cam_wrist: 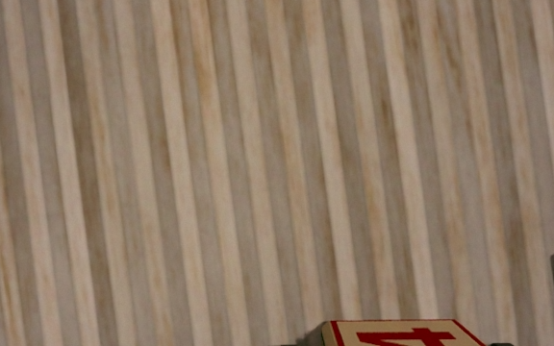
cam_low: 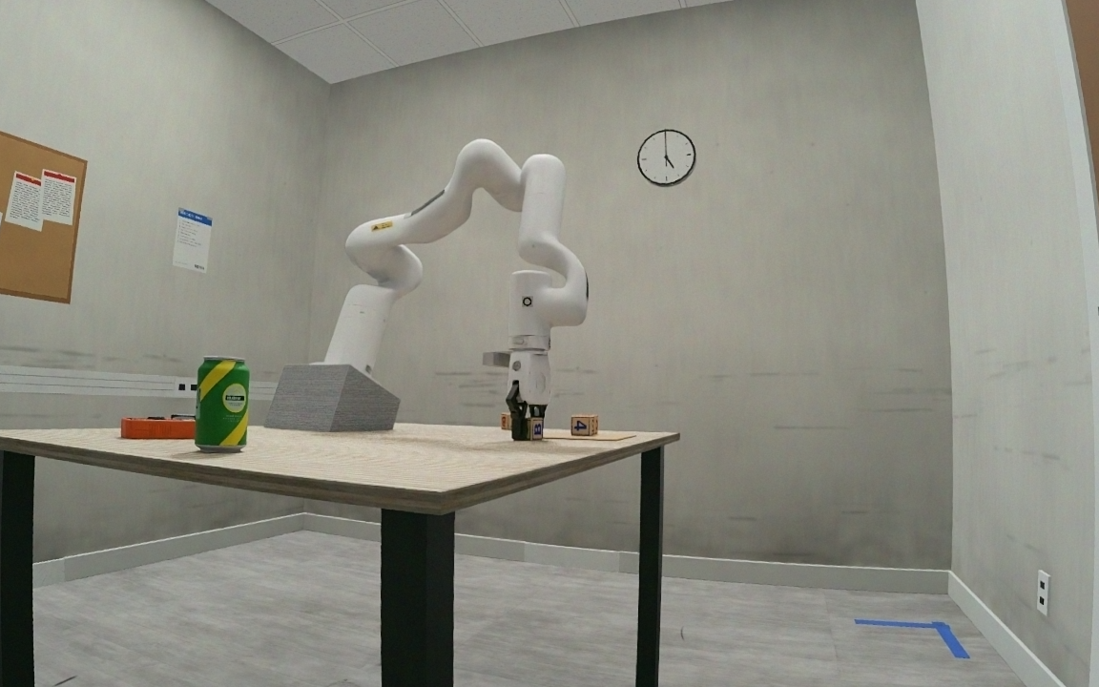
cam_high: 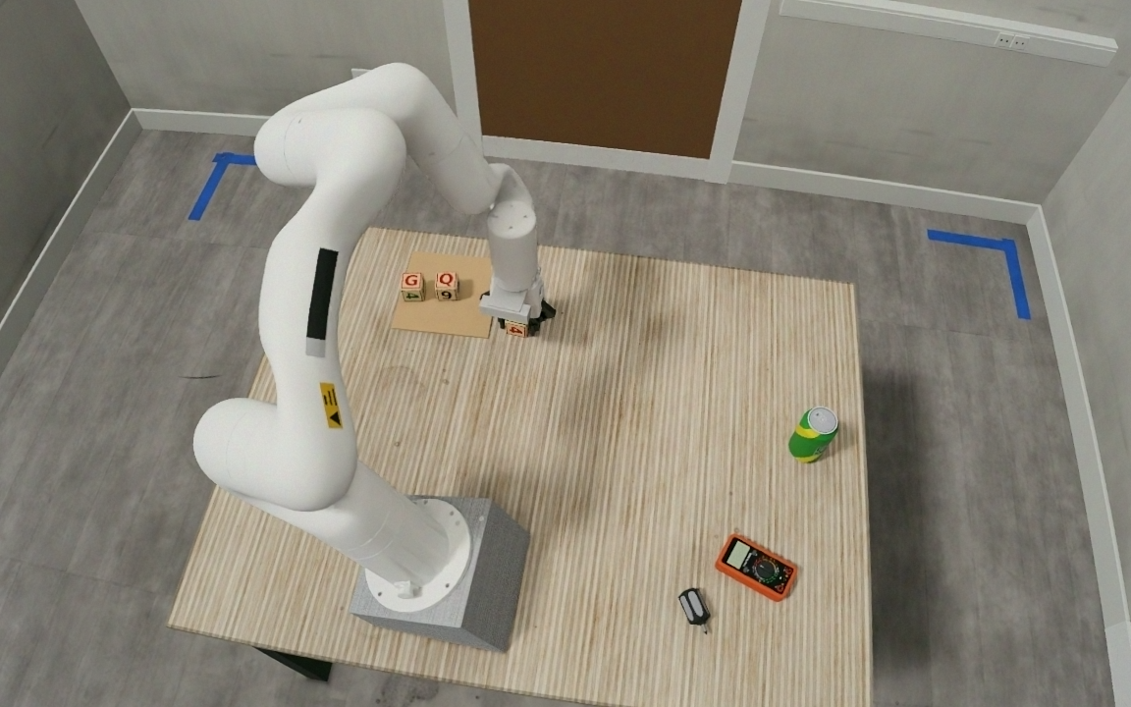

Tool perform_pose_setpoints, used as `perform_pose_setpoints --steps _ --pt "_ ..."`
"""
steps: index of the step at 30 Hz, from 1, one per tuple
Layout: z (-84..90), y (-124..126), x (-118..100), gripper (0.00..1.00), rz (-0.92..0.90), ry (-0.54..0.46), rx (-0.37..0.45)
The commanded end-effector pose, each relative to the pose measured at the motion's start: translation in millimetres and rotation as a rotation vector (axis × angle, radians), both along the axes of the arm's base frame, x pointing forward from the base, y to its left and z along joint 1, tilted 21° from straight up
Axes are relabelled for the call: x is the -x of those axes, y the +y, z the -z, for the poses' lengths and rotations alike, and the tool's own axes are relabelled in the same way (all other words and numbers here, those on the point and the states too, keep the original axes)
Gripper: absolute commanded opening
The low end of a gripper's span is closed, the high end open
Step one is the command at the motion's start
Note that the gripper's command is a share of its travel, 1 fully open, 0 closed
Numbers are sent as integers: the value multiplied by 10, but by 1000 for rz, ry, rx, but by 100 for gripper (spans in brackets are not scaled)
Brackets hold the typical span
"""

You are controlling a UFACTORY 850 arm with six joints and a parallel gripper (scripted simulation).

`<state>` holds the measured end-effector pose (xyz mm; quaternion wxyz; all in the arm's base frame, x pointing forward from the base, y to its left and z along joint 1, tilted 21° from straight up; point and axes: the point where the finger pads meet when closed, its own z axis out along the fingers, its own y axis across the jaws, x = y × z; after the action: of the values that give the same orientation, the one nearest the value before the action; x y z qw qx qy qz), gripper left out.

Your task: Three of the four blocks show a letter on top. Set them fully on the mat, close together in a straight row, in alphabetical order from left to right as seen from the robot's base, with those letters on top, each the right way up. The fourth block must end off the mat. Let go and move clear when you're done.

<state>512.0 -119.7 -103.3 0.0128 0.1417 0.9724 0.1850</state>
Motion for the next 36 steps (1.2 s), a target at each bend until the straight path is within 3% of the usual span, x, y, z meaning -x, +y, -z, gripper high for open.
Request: perform_pose_setpoints --steps 1,6,7,36 --pt "-7 -6 -9 65 0 -2 1" --pt "-7 -6 -9 65 0 -2 1" --pt "-7 -6 -9 44 0 -2 1" --pt "-7 -6 -9 44 0 -2 1"
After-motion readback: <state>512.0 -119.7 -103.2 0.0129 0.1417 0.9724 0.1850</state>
